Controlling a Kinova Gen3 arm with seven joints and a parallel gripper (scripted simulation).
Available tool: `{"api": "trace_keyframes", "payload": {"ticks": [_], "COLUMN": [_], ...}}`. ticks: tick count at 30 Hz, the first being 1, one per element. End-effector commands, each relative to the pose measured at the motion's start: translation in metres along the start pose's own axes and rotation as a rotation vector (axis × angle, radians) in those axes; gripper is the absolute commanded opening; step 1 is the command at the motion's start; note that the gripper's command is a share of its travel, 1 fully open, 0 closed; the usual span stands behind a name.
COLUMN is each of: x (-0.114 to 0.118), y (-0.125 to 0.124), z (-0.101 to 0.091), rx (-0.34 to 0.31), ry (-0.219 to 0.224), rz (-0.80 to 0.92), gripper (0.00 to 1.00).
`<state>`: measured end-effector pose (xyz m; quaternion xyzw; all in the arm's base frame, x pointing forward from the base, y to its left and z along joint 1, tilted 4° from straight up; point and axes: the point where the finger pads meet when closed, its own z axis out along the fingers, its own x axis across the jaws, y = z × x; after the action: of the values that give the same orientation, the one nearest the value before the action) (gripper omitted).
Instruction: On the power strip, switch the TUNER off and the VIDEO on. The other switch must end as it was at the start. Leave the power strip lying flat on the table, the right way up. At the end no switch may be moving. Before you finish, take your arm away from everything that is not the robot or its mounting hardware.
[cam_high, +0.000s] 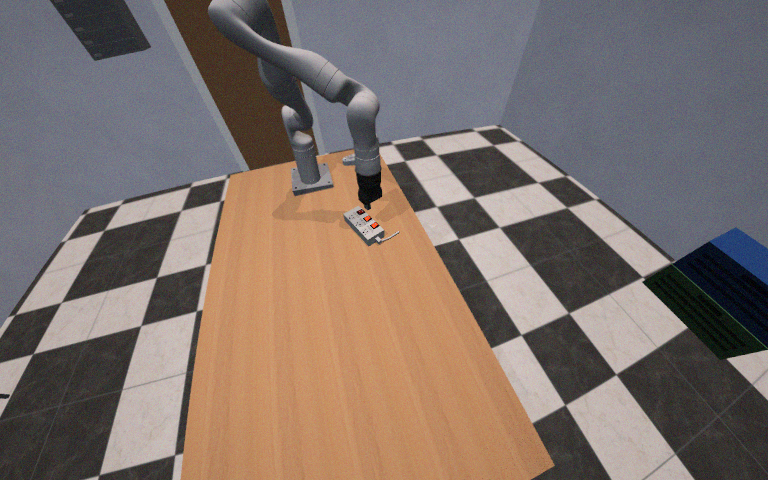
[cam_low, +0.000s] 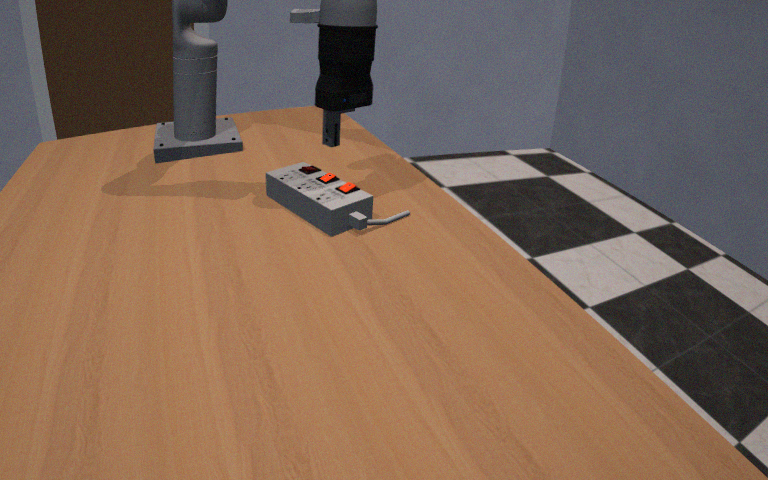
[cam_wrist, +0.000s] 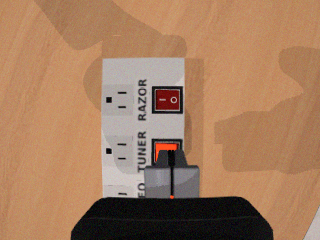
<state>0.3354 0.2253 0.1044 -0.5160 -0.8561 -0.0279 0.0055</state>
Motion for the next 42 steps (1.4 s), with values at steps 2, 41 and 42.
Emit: {"api": "trace_keyframes", "payload": {"ticks": [2,41,42], "x": [0.004,0.004,0.004], "y": [0.0,-0.001,-0.001], "z": [-0.001,0.032,0.033], "rx": [-0.005,-0.003,-0.003], "ry": [0.01,0.01,0.01], "rz": [0.012,0.011,0.011], "gripper": [0.0,0.0,0.0]}}
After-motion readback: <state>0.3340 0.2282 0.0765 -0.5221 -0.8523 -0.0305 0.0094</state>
